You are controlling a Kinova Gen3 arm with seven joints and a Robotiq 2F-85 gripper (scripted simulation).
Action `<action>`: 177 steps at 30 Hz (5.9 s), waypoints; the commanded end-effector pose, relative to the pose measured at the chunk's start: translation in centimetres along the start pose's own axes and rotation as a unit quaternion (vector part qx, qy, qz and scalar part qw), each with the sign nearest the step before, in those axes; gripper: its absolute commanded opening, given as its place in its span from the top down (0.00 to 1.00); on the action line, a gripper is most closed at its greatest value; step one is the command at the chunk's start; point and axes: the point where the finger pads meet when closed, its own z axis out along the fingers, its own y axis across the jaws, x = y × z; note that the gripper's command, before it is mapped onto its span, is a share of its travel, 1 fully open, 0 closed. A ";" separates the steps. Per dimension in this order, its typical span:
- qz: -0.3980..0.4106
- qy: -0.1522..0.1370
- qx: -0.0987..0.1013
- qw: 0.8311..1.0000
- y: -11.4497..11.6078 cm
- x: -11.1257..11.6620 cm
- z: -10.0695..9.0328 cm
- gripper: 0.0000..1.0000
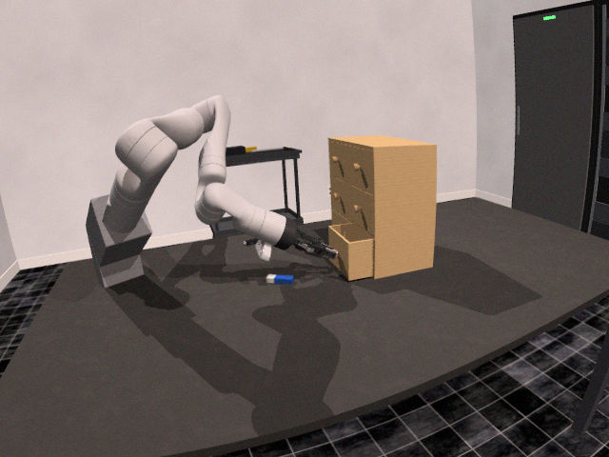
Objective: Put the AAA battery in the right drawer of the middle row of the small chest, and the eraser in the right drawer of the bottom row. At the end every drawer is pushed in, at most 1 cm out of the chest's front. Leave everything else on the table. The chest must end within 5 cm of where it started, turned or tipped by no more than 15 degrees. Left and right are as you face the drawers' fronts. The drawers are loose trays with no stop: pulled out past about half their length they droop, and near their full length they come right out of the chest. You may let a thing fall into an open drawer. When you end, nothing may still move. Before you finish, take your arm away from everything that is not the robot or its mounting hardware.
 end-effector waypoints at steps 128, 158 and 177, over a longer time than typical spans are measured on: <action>0.003 -0.002 -0.002 1.000 9.5 0.8 -7.6 0.67; 0.006 -0.003 0.000 1.000 14.0 -0.2 -9.2 0.67; 0.007 -0.003 0.000 1.000 16.8 -0.6 -10.2 0.67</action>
